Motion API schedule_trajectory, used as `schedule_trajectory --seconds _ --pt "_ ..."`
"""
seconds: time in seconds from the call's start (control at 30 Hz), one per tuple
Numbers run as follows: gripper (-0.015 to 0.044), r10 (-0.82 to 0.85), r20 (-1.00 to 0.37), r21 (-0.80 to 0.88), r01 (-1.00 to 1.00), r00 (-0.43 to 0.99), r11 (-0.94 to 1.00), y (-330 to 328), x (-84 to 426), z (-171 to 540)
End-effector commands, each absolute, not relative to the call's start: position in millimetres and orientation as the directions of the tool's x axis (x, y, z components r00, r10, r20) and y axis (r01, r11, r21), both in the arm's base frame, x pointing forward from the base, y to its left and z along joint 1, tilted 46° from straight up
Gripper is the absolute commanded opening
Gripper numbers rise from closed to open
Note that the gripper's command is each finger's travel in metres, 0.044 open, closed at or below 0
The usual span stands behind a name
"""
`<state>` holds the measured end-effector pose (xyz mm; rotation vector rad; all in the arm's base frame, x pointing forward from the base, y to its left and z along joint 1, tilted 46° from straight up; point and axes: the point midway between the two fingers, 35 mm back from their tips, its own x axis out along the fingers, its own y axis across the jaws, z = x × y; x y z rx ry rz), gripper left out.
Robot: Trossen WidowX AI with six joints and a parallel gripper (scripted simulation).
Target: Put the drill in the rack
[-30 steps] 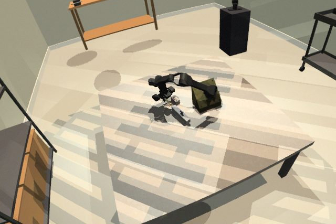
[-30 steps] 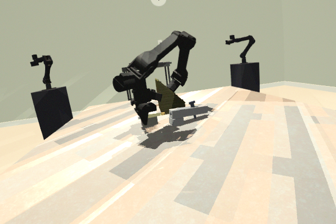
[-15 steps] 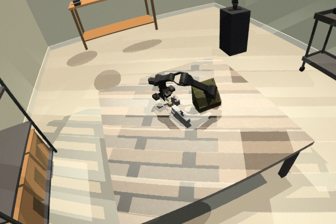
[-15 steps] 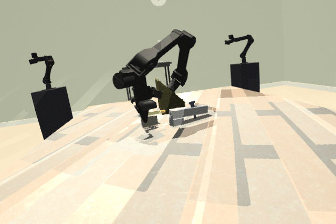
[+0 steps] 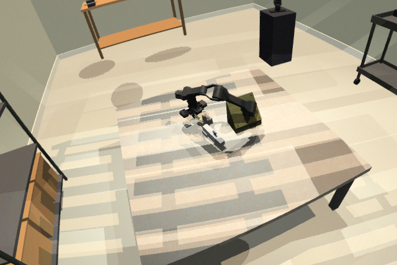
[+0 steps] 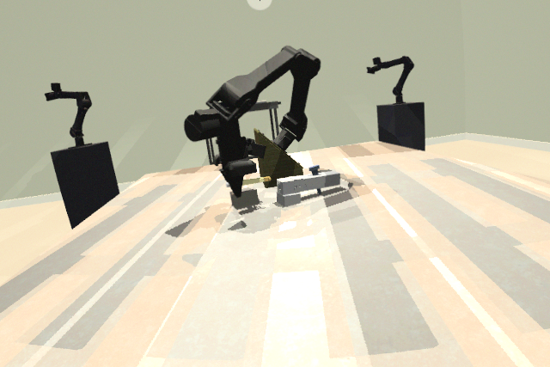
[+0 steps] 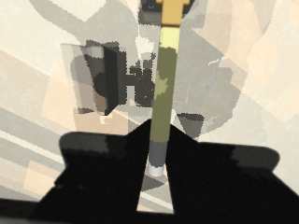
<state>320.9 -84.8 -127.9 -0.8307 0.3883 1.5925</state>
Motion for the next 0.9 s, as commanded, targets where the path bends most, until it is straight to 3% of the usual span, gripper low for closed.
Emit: schedule_trajectory --seconds 0.0,0.87 --pt "0.0000 0.712 -0.702 -0.206 -0.955 -0.006 -0.212 -87.4 321.0 -125.7" --pt "0.0000 0.712 -0.702 -0.205 -0.955 -0.007 -0.212 -97.5 318.7 -116.9"
